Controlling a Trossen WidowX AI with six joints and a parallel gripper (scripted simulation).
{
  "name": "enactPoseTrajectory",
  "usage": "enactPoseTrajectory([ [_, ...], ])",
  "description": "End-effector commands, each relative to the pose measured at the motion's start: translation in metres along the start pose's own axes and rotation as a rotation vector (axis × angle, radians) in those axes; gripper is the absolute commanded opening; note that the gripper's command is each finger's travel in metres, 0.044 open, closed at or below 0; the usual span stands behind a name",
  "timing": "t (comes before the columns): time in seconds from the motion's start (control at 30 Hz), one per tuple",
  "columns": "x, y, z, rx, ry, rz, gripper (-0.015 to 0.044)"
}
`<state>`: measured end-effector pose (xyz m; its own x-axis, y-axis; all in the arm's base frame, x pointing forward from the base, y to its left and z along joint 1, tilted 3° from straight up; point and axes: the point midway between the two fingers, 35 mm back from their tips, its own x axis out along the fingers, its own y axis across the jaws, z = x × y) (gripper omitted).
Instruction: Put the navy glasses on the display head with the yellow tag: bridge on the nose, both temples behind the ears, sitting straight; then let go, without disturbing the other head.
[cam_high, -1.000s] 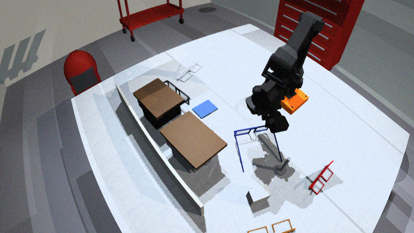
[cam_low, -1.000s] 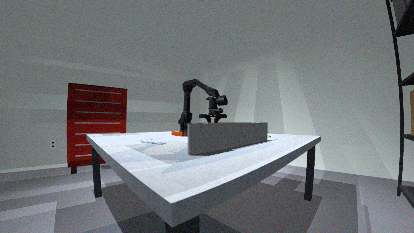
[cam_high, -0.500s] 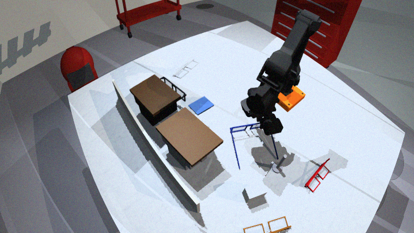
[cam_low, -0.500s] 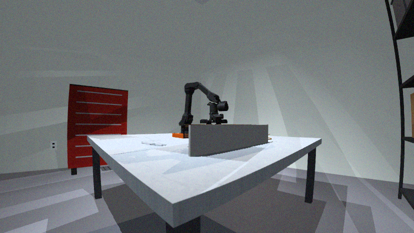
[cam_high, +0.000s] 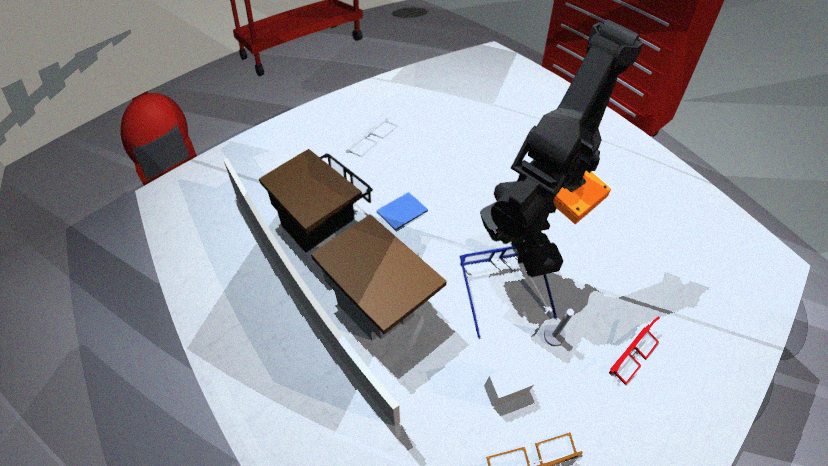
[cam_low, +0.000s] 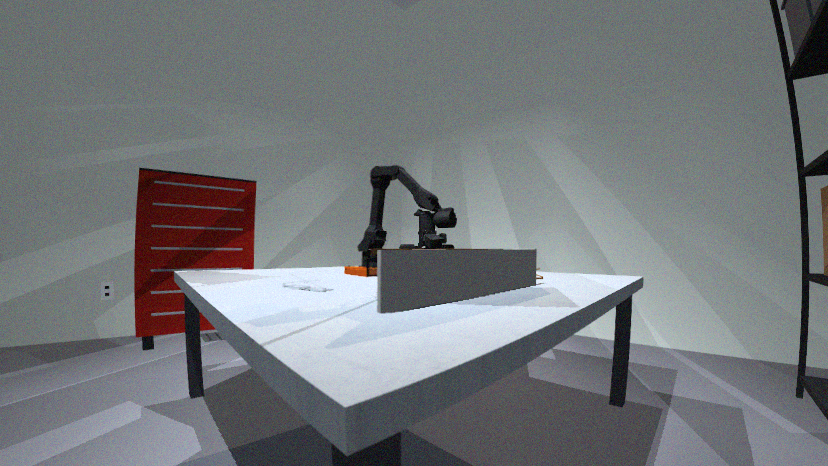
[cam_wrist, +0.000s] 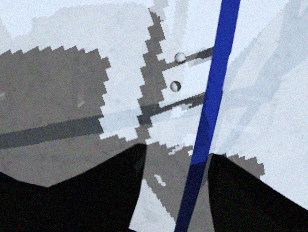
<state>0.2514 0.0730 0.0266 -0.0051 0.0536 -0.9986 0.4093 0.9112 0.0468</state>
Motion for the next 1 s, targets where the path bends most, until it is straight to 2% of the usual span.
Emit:
enactPoseTrajectory([
  [0.0,0.0,0.0,0.0,0.0,0.0,0.0,0.012],
  [0.6,0.0,0.0,0.0,0.0,0.0,0.0,0.0],
  [0.8,-0.001,0.0,0.0,0.0,0.0,0.0,0.0],
  [0.97,-0.019,0.002,0.002,0.001,0.0,0.0,0.0],
])
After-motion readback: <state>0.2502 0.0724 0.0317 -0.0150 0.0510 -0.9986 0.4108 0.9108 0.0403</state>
